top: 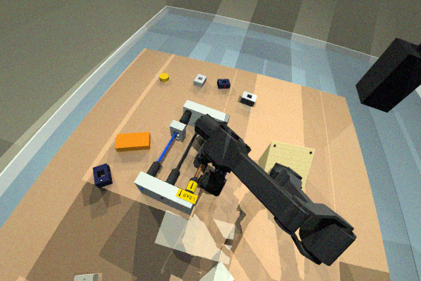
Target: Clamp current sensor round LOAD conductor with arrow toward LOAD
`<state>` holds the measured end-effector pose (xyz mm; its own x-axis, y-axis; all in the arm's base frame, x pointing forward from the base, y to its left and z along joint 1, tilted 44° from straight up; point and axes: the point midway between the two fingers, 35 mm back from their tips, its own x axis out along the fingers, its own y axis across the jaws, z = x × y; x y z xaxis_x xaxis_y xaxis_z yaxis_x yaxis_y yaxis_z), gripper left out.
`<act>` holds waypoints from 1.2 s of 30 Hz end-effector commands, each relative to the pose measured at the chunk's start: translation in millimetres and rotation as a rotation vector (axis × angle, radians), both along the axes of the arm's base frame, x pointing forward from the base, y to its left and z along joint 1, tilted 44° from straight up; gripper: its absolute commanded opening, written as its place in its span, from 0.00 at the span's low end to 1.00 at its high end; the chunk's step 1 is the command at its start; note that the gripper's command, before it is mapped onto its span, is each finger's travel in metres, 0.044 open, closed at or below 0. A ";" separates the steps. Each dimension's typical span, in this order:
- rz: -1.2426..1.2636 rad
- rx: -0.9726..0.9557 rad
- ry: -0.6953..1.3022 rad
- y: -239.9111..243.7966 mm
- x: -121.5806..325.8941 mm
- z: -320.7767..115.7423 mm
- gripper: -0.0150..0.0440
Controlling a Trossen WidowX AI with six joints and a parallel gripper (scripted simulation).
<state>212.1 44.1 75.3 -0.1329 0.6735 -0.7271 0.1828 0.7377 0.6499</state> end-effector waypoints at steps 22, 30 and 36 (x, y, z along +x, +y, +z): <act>-0.245 -0.030 0.154 -46.0 6.5 48.9 0.25; -0.478 -0.047 0.304 -48.8 7.1 51.7 0.25; -0.651 -0.051 0.418 -50.8 7.5 53.8 0.25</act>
<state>218.9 -5.7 126.5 -0.0172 0.6789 -0.7340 0.7703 0.4770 0.4232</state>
